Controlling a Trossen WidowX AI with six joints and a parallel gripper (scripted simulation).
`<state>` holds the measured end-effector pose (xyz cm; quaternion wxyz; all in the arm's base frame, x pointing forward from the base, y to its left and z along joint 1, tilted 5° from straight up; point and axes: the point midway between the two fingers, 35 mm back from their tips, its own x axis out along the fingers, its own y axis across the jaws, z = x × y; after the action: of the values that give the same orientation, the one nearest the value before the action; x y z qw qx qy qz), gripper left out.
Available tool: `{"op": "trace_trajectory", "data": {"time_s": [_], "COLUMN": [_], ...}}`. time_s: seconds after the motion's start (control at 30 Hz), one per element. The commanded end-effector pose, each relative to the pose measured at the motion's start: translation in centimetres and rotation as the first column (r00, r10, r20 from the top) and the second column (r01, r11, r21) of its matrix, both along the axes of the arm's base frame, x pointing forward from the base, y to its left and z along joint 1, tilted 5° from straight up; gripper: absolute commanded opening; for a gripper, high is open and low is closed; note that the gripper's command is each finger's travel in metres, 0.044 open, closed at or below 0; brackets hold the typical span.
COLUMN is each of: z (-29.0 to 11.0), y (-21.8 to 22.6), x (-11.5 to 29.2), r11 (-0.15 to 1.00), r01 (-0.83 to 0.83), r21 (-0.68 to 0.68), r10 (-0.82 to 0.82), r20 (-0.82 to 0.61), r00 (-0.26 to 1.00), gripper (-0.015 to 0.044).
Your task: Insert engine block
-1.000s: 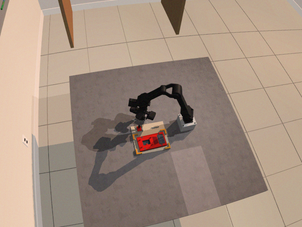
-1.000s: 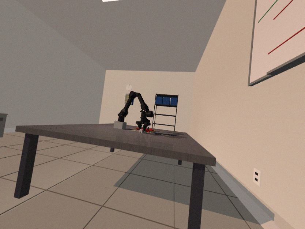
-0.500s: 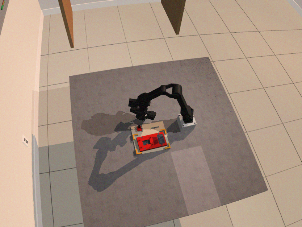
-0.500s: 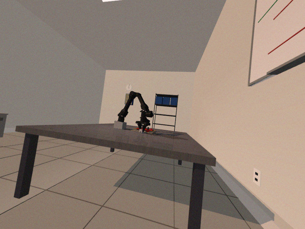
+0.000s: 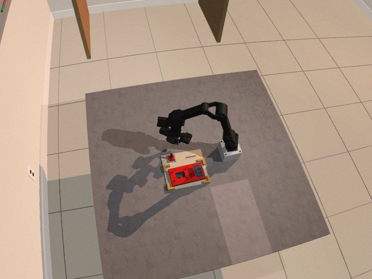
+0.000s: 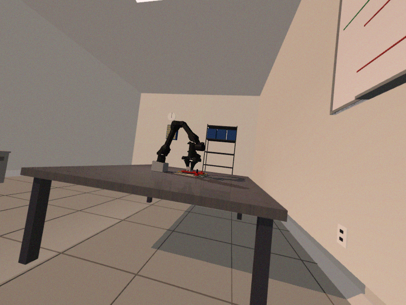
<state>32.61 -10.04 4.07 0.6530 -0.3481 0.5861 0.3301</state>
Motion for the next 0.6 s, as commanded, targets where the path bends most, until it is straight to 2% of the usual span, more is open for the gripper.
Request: {"op": "trace_trajectory", "data": {"time_s": [0.0, 0.57], "z": [1.7, 7.1], "y": [-0.2, -0.1], "x": [0.1, -0.9], "r11": [1.000, 1.000], "r01": [-0.002, -0.002], "r21": [-0.007, -0.007], "r10": [0.002, 0.002], "r20": [0.012, 0.012], "r00": [1.000, 1.000], "gripper": [0.0000, 0.0000]}}
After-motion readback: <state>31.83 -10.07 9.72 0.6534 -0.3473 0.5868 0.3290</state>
